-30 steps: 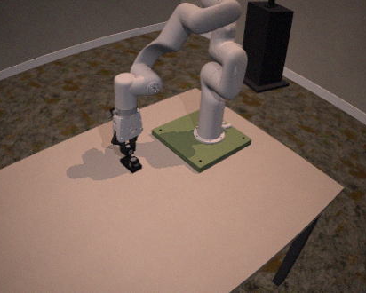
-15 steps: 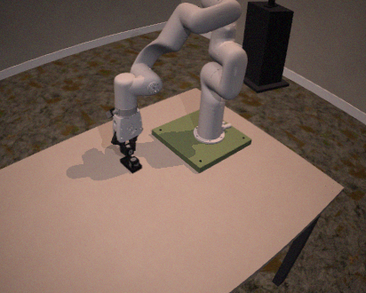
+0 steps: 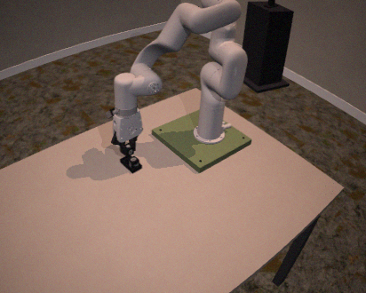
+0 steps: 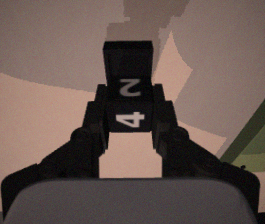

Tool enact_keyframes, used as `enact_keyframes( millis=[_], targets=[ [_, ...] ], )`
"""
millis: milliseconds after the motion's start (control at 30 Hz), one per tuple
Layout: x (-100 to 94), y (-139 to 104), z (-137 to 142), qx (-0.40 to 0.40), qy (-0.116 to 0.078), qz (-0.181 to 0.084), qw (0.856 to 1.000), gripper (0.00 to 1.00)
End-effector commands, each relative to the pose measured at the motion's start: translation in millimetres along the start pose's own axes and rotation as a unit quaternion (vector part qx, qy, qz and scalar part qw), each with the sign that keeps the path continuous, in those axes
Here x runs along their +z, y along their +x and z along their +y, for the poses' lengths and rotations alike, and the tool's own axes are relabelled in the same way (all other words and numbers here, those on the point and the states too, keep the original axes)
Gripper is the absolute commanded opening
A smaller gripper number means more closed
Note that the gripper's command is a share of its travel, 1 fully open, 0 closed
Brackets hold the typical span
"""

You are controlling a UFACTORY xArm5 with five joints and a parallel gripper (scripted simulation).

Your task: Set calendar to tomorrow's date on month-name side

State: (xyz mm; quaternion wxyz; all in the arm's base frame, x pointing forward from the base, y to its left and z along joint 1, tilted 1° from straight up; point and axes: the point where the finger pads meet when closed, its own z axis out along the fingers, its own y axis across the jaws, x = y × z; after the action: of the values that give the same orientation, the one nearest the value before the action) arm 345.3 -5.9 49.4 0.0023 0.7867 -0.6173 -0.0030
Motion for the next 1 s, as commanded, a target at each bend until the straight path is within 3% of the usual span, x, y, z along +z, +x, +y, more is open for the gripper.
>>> enact_keyframes(
  millis=[0,967],
  targets=[
    [-1.0,0.3,-1.2,0.000,0.002,0.000,1.000,0.29],
    [1.6,0.3,-1.1,0.000,0.002,0.000,1.000,0.29]
  ],
)
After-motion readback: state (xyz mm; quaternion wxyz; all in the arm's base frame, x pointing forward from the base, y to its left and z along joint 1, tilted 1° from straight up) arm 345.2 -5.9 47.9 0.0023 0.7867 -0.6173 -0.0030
